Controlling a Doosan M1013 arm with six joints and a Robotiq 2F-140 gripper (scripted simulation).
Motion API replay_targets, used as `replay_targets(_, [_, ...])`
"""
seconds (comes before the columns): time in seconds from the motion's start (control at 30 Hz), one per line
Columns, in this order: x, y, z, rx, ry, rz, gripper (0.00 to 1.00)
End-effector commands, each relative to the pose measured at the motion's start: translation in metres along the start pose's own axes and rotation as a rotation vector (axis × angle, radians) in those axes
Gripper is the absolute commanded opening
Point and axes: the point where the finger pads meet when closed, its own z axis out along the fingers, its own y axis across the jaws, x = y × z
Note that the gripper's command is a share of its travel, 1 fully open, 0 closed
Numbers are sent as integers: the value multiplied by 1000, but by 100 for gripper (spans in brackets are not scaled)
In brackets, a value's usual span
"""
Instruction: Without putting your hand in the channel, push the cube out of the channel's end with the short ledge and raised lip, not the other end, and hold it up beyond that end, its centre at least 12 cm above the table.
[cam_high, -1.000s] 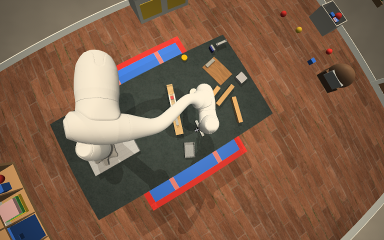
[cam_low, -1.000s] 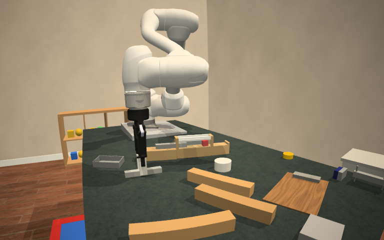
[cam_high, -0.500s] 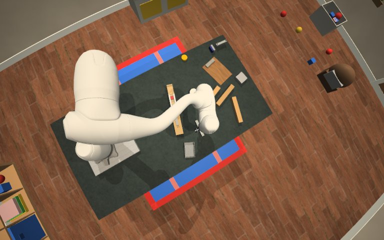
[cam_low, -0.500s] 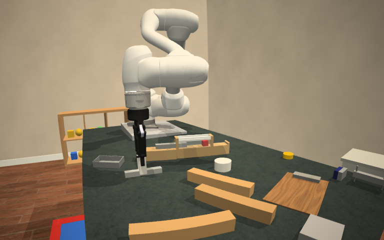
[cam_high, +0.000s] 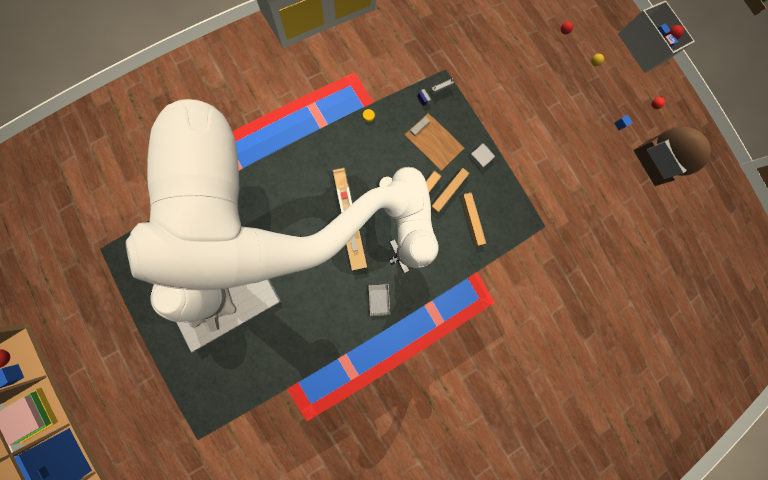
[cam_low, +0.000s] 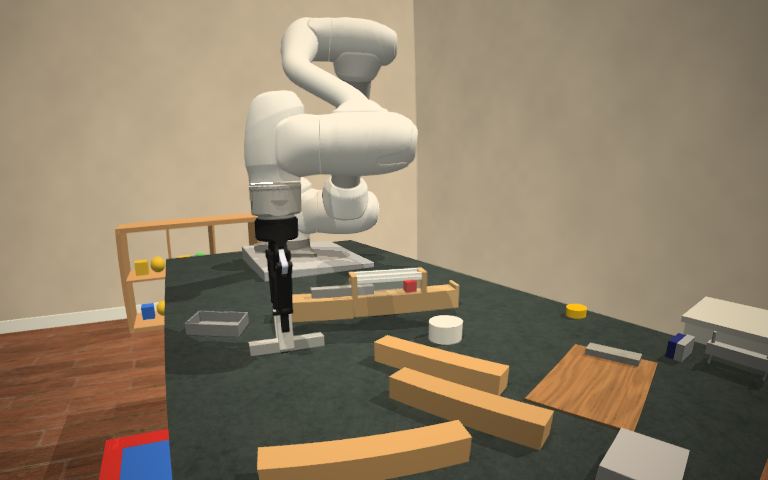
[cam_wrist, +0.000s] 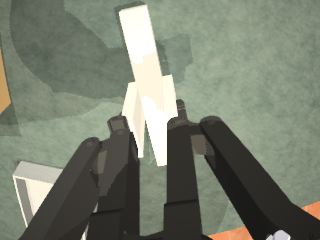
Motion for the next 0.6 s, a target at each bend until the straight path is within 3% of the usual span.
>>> replay_targets(0.0, [2,-1,3,2,2,-9,0])
replay_targets(0.57, [2,-1,0,2,2,-9,0])
